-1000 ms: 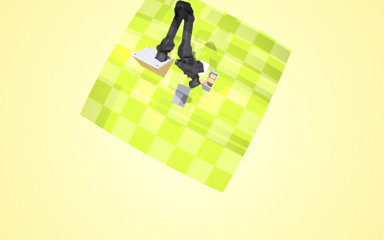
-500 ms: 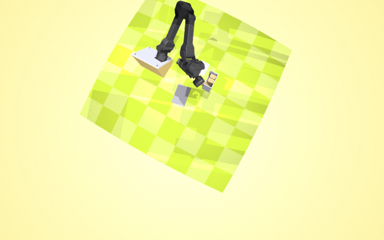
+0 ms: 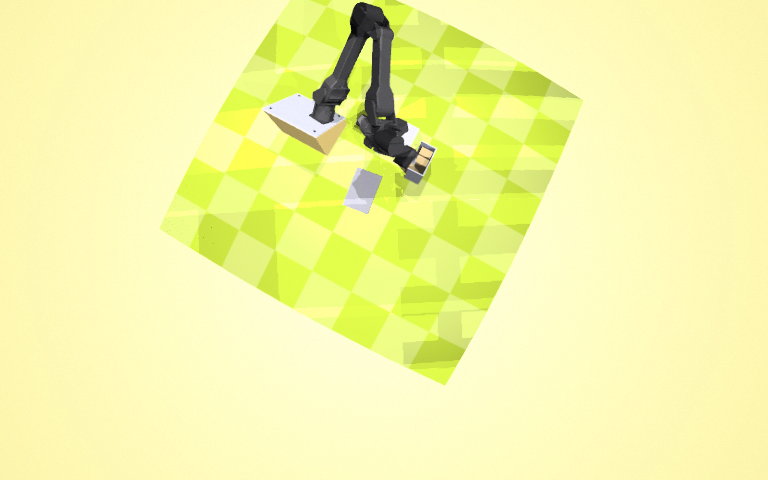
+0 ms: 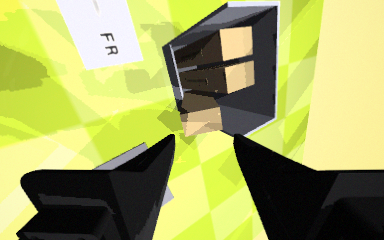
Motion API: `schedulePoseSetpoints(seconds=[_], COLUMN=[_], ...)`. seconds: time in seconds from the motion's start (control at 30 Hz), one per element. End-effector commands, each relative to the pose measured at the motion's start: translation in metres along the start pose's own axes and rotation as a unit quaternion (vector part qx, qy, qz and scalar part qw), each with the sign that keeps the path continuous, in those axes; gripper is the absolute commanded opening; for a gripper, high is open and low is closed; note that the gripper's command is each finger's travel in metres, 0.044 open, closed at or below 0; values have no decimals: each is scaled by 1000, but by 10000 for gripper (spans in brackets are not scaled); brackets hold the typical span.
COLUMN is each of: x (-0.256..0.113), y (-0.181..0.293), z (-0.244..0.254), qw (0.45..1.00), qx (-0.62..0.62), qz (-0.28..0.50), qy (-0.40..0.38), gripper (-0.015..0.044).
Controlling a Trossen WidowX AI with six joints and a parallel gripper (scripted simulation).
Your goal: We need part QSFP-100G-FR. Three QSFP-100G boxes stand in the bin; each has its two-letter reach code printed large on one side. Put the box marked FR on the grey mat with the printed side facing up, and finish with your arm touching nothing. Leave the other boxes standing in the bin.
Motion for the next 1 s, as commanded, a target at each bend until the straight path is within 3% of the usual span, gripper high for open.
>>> schedulePoseSetpoints(seconds=[0.0,0.4,0.97], x=[-2,-2,24], y=[-2,-3,-3], z=[-3,-5,-4], qw=[999,996,996], qx=[-52,-92,-93], qz=[3,3,3], qy=[-11,-18,-18], gripper=[236,236,236])
Point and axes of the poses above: the point midway between the two fingers, 35 mm back from their tips, its own x axis out along the fingers, its own z axis across the jaws, y = z × x, the point moved 9 cm from there along -x, back along the fingers, and after that the axes turned 12 degrees about x, right-handed, at the moved point
